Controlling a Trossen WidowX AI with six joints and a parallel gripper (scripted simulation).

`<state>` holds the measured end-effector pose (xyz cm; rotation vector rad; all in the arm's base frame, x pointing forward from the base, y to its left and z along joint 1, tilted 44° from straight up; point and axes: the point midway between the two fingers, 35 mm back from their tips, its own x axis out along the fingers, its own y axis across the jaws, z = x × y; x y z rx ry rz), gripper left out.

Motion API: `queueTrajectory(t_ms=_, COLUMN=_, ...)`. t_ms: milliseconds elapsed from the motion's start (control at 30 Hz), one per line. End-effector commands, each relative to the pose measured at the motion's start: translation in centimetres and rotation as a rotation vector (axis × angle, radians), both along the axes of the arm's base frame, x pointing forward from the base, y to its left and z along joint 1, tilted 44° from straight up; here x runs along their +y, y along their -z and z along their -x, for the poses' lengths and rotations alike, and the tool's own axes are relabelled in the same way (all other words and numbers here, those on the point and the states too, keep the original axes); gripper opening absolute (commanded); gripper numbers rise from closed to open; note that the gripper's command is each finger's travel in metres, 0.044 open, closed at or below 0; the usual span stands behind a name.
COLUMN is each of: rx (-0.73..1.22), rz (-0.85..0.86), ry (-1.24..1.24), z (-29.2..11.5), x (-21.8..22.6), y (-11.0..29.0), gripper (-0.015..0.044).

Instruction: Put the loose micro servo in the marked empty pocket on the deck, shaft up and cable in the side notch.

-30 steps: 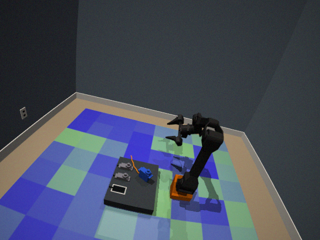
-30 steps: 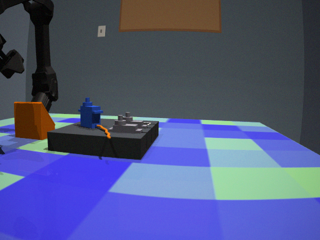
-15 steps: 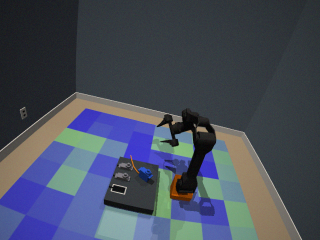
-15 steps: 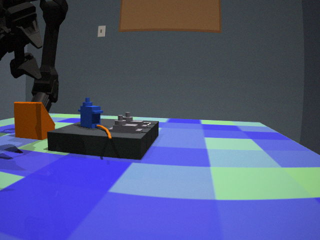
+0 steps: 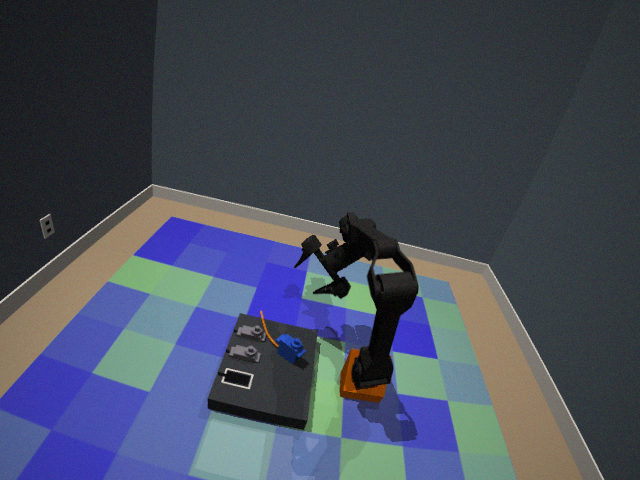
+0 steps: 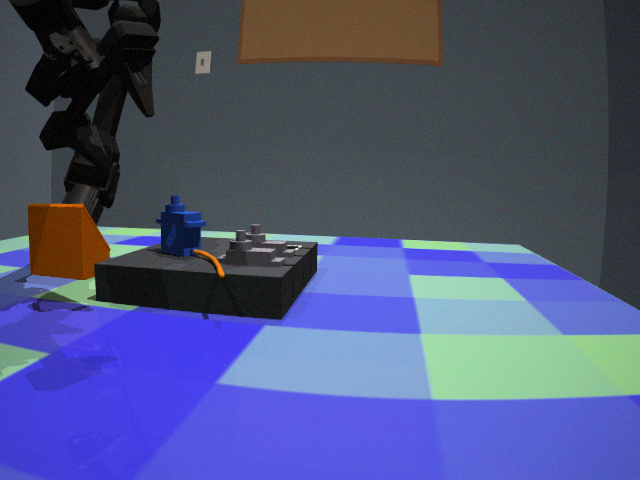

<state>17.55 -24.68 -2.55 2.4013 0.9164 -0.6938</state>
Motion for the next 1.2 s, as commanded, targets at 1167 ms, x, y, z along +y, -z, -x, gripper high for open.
queueTrajectory(t_ms=1167, rx=-0.358, rz=0.420, ry=-1.201, z=-4.4, x=12.8, y=-6.7, gripper=0.0440)
